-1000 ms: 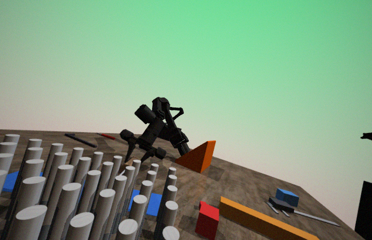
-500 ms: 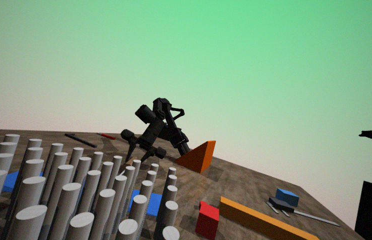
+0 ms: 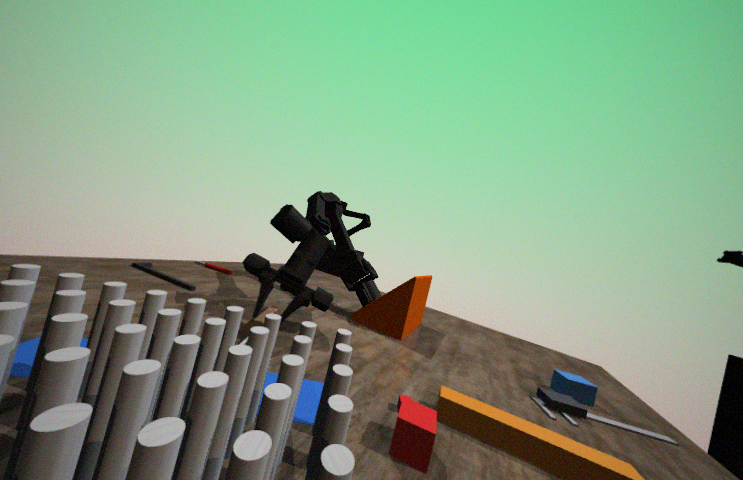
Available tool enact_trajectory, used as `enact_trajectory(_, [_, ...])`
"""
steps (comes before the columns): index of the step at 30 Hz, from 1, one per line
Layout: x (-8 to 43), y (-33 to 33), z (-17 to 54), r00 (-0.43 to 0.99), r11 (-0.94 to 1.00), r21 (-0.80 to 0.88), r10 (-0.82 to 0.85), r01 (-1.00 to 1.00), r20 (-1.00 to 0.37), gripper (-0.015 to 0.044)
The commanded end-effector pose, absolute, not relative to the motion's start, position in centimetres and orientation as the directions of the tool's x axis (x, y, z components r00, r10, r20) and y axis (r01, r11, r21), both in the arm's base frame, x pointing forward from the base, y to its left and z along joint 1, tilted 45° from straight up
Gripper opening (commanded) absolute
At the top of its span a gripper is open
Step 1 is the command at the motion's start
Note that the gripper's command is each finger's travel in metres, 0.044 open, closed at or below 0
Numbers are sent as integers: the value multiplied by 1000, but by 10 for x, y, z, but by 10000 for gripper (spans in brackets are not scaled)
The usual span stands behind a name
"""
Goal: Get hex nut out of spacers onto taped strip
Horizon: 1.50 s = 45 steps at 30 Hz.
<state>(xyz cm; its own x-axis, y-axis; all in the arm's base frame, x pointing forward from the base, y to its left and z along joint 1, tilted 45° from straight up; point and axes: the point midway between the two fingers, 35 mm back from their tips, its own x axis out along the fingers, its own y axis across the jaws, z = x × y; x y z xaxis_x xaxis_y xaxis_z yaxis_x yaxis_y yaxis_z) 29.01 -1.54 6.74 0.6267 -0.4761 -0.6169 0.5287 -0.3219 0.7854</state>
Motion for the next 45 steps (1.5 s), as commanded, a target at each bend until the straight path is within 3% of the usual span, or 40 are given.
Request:
enact_trajectory(1, [288, -17, 69, 628, -316, 786, -475, 531, -616, 0])
enact_trajectory(45, [273, -26, 76, 627, -316, 786, -477, 532, -616, 0])
